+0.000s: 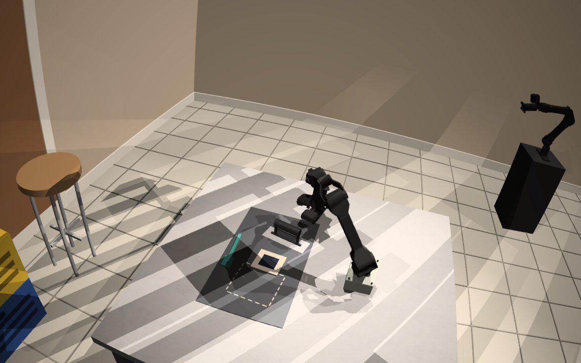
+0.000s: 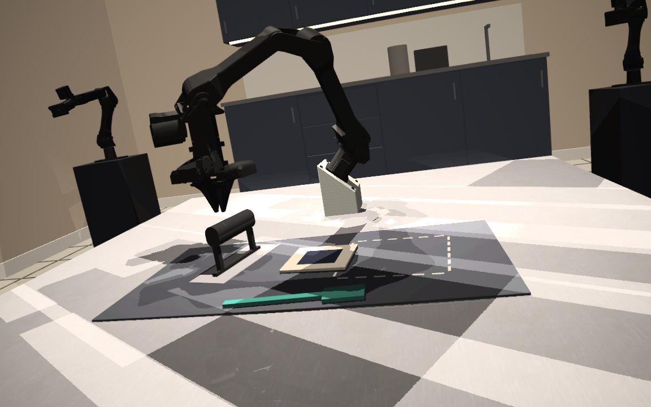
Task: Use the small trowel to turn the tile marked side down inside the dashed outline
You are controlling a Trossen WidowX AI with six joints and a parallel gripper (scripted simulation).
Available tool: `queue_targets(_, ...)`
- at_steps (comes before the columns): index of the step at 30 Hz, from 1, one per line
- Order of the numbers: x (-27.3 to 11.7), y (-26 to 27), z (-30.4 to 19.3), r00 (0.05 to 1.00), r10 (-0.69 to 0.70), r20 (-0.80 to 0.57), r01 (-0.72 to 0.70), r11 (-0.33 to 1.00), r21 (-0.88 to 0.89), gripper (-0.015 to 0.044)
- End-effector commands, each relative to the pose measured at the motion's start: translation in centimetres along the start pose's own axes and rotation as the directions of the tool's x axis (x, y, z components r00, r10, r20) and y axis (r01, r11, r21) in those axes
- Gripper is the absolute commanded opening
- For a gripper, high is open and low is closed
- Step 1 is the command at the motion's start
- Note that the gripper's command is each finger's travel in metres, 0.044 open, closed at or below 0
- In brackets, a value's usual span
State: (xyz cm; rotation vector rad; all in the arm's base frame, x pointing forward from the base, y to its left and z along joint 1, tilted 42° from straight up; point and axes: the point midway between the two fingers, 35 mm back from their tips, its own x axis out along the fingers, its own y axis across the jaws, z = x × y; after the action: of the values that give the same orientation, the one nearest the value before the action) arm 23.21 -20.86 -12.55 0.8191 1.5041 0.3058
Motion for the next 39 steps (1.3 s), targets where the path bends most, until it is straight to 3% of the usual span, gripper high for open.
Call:
queue_targets(1,-0.1,0.1,0.2,1.000,-0.001,0.000,0.001,1.000,0.000,0.0152)
queue_targets(6,-1.9,5.2,5.7,1.000,-0.003,0.001,0.003,1.000,-0.002,0.0270)
queue_targets(10,-2.7,8.8,8.3,1.000,0.003,-0.001,-0.003,1.000,-0.004,0.0270)
queue_targets(39,0.6,8.7,8.4,1.000,0.003,-0.001,-0.003,1.000,-0.004,0.0270)
